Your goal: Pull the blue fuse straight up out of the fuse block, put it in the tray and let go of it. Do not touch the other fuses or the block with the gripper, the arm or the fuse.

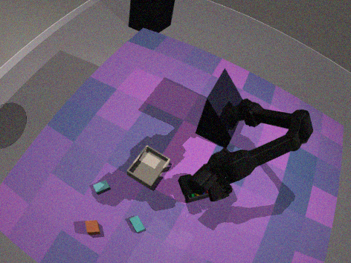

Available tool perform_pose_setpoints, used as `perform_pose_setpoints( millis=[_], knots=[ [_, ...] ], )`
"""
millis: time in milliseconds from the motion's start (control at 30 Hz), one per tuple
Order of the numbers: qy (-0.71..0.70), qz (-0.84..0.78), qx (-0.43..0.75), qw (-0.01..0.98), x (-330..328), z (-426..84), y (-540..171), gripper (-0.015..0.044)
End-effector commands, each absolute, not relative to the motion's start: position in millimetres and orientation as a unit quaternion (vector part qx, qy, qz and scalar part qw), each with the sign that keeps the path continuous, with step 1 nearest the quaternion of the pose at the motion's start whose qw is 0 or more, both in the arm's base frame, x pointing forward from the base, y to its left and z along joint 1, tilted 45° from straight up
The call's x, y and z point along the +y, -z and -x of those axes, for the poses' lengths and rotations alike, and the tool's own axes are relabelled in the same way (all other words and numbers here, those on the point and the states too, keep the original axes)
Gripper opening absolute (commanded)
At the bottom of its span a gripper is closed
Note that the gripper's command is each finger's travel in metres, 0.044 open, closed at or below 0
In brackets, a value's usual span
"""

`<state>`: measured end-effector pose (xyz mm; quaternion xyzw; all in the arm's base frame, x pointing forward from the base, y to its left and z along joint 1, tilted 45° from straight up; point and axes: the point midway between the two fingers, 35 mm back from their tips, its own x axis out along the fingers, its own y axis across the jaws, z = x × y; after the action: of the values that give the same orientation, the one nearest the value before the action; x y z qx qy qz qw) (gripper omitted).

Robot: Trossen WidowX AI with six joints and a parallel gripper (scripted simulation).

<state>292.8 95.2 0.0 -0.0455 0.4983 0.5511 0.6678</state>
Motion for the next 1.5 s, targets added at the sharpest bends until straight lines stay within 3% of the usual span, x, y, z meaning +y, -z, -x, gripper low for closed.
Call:
perform_pose_setpoints(
  millis=[0,867,1233,1467],
  knots=[
    [-0.551,0.042,0.498,0.669,96.7,-292.6,1.4,0.0071],
    [-0.551,0.042,0.498,0.669,103.7,-291.5,8.4,0.0071],
    [-0.551,0.045,0.499,0.668,102.5,-291.3,8.0,0.0],
    [-0.551,0.045,0.499,0.668,101.3,-291.6,6.8,0.0]
  ],
)
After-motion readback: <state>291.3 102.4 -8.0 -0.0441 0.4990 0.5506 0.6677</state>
